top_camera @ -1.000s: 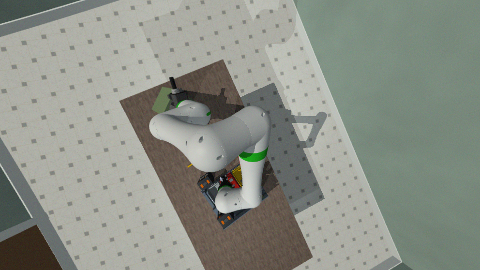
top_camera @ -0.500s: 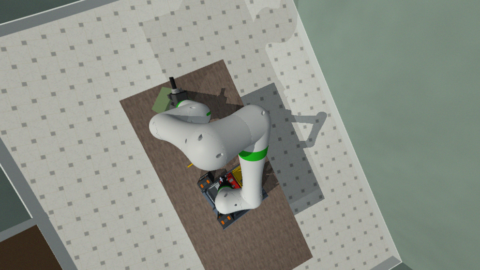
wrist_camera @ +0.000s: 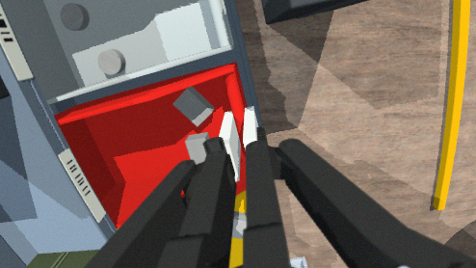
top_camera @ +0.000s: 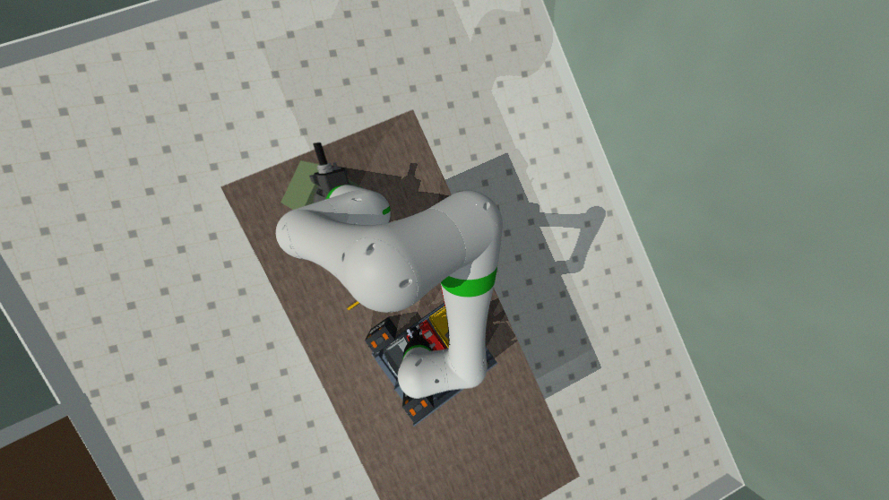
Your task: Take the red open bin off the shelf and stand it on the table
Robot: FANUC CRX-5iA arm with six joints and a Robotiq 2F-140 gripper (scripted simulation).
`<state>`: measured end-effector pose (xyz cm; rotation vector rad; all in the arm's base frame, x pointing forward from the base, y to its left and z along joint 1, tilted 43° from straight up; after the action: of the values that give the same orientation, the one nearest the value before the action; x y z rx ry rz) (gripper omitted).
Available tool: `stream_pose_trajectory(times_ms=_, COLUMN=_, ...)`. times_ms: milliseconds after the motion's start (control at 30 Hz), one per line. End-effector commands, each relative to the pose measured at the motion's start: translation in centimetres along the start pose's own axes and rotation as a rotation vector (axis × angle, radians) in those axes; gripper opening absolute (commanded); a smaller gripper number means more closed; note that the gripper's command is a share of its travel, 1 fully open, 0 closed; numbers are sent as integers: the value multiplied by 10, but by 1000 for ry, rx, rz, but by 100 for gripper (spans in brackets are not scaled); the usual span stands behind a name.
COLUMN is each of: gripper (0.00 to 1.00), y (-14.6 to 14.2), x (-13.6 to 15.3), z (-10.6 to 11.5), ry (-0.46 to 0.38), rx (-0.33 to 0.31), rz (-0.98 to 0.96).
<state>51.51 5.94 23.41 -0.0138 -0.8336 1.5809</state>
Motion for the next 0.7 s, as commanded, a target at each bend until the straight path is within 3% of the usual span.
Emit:
stream_pose_trajectory(times_ms=0, gripper=0, y=0, x=0, z=0, ry=0, rx=0, rz=0)
stream_pose_trajectory(times_ms=167, gripper=0, y=0, x=0, z=12, ry=0, rx=0, rz=0)
stream_pose_trajectory(times_ms=667, gripper=0, y=0, x=0, z=11, ry=0, rx=0, rz=0)
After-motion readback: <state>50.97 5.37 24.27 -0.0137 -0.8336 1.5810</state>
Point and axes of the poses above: the point where the finger pads meet when closed, its own z axis back along the fingers, its own y axis across the jaws, x = y × z, the point moved 2 cm from there along z, back along the fingers, and after that the axes turned 10 degrees about -z, right-handed, at the moved point
